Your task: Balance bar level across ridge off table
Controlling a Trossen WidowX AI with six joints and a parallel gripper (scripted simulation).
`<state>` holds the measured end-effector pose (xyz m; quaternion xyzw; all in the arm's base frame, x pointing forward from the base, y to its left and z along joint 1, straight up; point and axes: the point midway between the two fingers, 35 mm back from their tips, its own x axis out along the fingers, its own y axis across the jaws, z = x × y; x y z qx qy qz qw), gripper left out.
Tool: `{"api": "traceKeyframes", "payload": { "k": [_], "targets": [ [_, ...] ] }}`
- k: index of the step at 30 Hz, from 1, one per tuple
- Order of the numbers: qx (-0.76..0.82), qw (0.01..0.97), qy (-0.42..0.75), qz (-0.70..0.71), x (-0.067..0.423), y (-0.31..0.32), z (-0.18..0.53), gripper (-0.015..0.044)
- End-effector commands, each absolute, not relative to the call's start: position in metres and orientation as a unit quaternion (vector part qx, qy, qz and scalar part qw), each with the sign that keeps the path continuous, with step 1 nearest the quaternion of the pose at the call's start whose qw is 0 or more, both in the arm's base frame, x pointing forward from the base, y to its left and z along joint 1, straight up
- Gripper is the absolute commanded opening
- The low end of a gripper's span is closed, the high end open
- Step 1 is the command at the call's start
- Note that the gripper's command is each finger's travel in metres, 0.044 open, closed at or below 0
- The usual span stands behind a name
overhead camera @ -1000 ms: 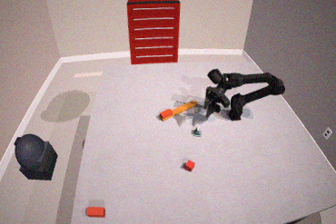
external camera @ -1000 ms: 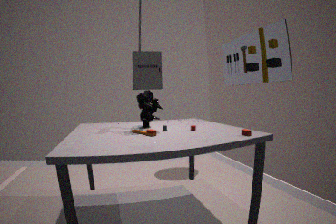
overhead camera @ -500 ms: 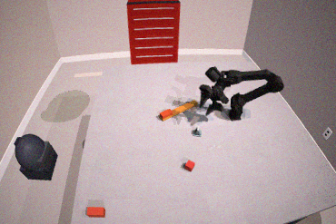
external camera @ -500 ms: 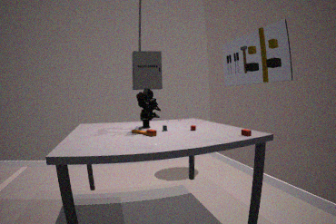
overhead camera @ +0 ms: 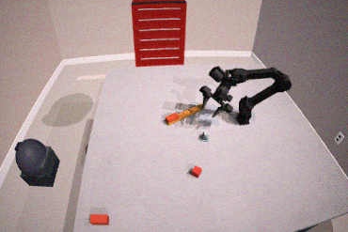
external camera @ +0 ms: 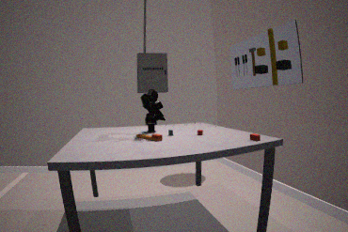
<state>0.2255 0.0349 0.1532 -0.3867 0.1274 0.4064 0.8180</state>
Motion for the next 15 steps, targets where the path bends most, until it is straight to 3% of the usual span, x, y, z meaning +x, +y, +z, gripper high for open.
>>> {"api": "traceKeyframes", "payload": {
  "k": [1,15],
  "targets": [
    [-0.345,0.835,0.163,0.397,0.229,0.031,0.154,0.0315],
    [-0.164,0.879,0.293,0.337,0.241,0.019,0.156,0.0315]
  ]
}}
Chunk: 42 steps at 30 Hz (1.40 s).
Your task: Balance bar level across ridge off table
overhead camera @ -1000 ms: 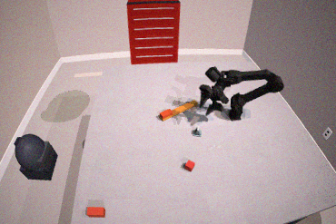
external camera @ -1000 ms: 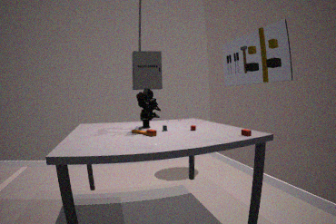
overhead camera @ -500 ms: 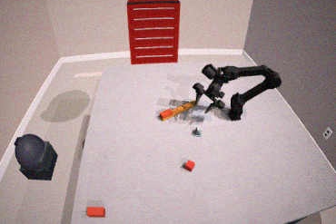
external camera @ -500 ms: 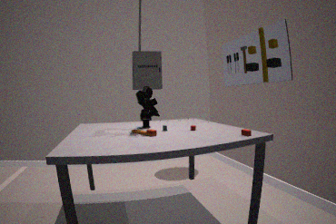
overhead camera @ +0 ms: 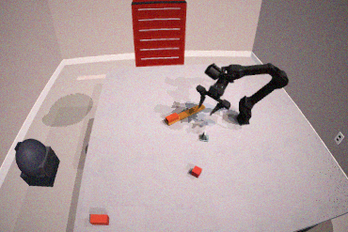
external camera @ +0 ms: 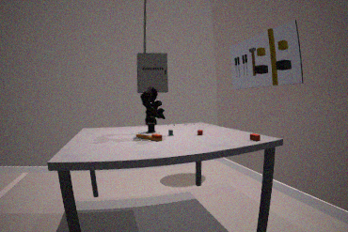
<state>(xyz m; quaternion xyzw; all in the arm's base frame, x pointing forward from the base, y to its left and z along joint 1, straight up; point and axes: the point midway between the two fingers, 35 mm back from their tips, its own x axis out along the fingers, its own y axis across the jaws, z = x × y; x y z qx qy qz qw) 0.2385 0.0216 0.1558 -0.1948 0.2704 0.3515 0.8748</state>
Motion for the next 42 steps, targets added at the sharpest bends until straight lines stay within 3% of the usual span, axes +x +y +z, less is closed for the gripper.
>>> {"api": "traceKeyframes", "payload": {
  "k": [1,21,42],
  "targets": [
    [-0.151,0.881,0.302,0.332,0.242,0.018,0.157,0.0315],
    [0.105,0.869,0.448,0.183,0.258,-0.001,0.157,0.0315],
    [0.343,0.775,0.530,-0.026,0.274,-0.020,0.155,0.0315]
  ]
}}
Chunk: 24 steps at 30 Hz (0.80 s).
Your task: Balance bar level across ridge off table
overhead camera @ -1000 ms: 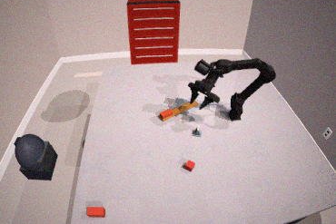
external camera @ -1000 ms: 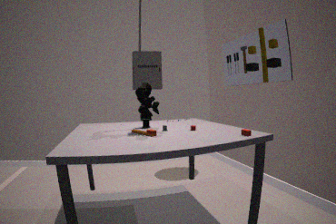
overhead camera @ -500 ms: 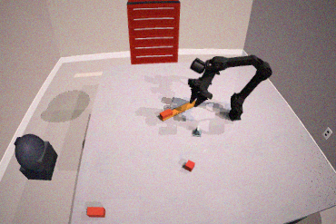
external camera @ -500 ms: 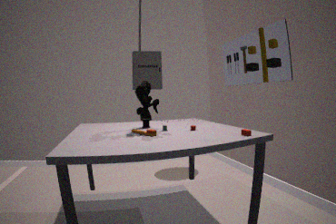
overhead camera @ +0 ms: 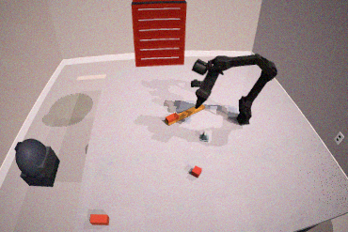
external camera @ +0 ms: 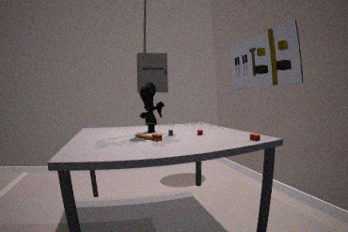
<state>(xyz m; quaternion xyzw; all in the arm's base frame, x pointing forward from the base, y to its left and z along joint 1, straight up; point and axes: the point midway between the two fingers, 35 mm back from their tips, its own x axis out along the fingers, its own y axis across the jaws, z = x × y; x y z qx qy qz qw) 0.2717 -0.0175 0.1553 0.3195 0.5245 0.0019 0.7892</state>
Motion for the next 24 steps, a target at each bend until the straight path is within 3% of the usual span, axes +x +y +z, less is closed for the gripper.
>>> {"api": "traceKeyframes", "payload": {
  "k": [1,24],
  "targets": [
    [0.353,0.769,0.531,-0.036,0.275,-0.021,0.155,0.0315],
    [0.545,0.598,0.512,-0.287,0.291,-0.043,0.151,0.0315]
  ]
}}
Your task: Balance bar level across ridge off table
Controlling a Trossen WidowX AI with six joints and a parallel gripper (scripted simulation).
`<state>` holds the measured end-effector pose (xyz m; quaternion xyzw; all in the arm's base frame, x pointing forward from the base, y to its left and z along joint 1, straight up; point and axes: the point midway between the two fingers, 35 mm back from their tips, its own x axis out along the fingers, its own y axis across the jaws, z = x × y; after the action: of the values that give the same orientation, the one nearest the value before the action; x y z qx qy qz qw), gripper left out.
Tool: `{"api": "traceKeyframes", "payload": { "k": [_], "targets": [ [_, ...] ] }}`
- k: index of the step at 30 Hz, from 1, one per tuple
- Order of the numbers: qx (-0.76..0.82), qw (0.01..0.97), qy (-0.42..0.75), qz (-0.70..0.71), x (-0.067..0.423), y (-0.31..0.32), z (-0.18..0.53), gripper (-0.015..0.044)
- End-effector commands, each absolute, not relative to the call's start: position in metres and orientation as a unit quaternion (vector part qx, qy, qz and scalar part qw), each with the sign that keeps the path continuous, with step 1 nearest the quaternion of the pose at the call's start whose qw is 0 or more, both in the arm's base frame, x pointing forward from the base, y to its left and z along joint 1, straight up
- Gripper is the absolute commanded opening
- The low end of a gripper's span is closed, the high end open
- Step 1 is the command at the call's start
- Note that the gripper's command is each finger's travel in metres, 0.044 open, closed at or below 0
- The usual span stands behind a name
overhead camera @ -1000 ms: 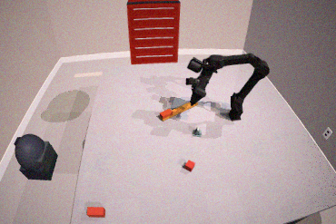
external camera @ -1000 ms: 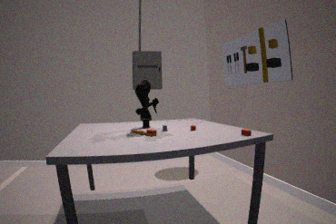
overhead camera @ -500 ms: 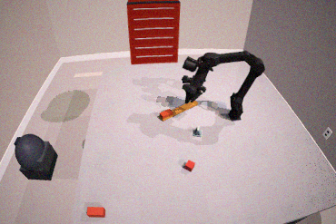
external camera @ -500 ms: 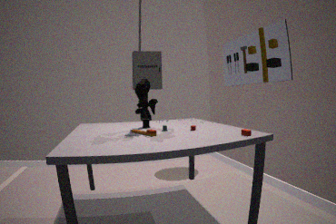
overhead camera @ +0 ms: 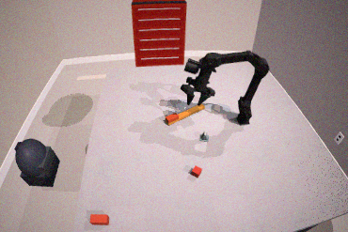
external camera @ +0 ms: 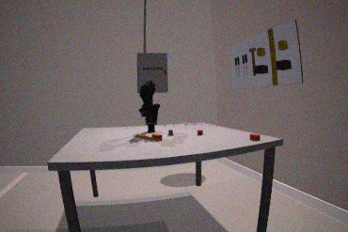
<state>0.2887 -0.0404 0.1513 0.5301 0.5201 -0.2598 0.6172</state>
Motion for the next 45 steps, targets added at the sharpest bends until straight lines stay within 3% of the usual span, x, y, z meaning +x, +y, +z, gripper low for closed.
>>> {"api": "traceKeyframes", "payload": {
  "k": [1,22,45],
  "targets": [
    [0.552,0.589,0.509,-0.298,0.291,-0.044,0.151,0.0315],
    [0.656,0.400,0.393,-0.506,0.305,-0.064,0.145,0.0315],
    [0.695,0.187,0.181,-0.671,0.317,-0.084,0.140,0.0315]
  ]
}}
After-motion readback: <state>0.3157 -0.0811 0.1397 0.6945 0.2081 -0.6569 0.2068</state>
